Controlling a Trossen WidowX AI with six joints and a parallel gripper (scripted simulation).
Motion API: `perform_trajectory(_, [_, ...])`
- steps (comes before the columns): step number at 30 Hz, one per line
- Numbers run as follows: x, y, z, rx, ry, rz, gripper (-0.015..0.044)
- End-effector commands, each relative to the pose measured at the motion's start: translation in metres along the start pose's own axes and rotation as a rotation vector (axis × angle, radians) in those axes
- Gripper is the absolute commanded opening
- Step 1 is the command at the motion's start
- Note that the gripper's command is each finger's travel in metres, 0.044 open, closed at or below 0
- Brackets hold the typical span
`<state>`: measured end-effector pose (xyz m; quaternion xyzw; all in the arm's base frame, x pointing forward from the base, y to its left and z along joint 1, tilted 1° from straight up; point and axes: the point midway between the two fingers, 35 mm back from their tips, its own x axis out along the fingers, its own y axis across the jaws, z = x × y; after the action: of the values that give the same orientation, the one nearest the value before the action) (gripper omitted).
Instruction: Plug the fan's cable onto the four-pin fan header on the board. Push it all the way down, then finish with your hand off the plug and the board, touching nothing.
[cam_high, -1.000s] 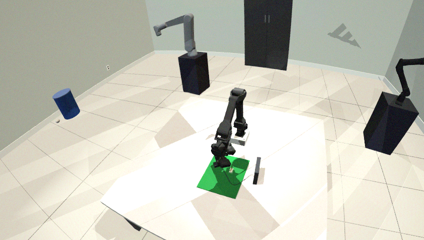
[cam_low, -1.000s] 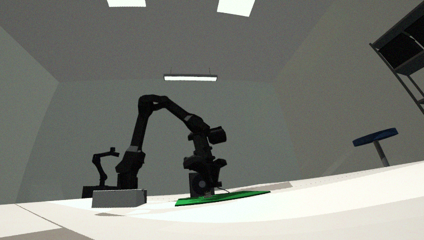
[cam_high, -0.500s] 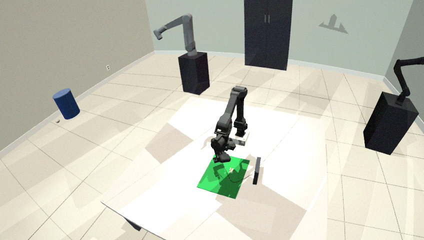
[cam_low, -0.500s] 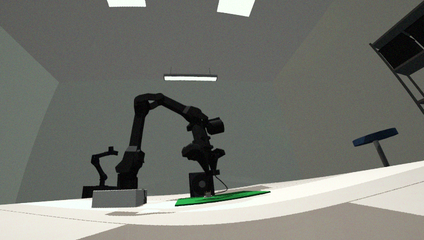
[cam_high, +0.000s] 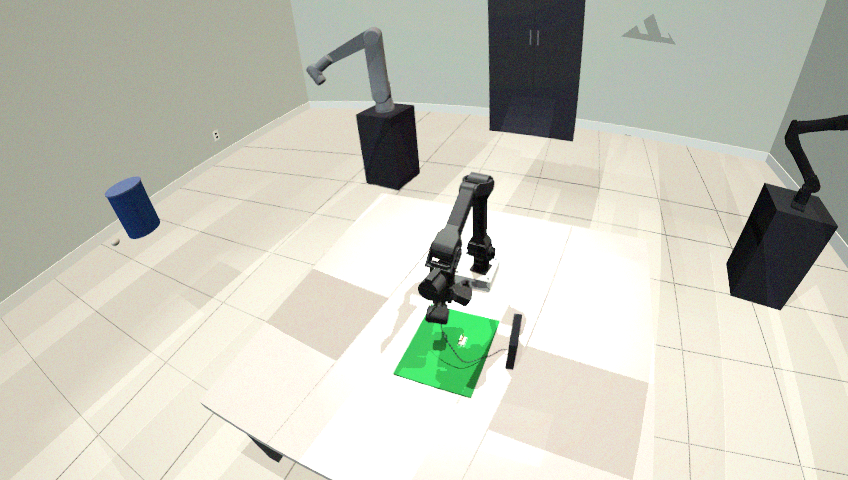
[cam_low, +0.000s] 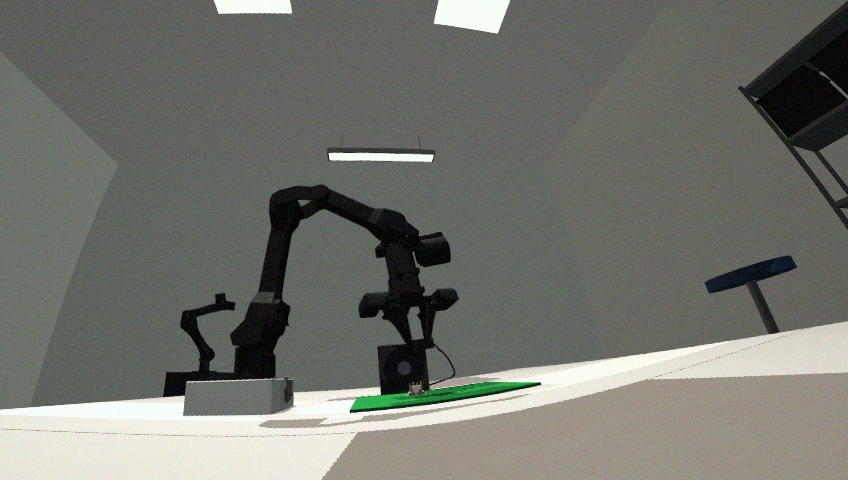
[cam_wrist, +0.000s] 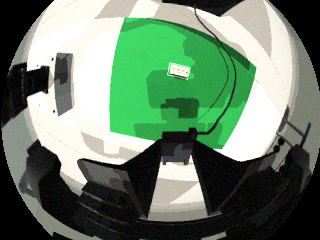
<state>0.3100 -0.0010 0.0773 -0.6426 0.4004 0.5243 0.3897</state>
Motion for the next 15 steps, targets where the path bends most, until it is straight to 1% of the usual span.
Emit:
perform_trajectory(1, [-0.0004, -0.0019, 0.0002, 0.125, -0.019, 0.008, 0.0])
perform_trajectory(15, [-0.0014, -0.0006, 0.0027, 0.602, -0.071, 0.065, 0.0])
